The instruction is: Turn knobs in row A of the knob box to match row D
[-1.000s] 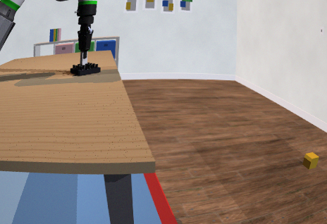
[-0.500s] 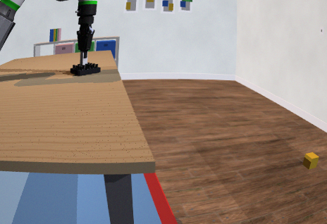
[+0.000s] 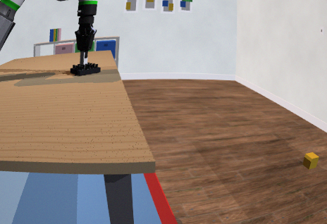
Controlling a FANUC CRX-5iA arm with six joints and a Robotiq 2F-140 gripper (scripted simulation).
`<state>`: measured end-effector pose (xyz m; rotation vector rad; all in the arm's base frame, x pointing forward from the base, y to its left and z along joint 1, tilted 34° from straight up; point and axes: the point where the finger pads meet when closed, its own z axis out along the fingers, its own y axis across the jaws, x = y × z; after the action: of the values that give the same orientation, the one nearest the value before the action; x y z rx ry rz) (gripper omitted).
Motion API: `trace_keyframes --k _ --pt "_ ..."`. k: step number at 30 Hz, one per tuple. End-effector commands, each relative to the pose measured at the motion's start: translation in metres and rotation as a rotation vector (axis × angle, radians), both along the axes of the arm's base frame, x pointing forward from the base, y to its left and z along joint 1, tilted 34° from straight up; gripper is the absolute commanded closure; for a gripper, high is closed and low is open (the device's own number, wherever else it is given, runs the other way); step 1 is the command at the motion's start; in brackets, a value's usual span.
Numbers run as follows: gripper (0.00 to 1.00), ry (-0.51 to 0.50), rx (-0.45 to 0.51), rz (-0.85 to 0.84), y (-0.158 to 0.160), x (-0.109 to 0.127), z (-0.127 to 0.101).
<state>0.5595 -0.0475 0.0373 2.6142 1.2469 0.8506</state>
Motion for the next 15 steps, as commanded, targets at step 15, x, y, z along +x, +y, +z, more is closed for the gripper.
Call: trace_keyframes --k 15 --pt "0.95 -0.056 -0.211 0.329 -0.0001 0.0 0.0"
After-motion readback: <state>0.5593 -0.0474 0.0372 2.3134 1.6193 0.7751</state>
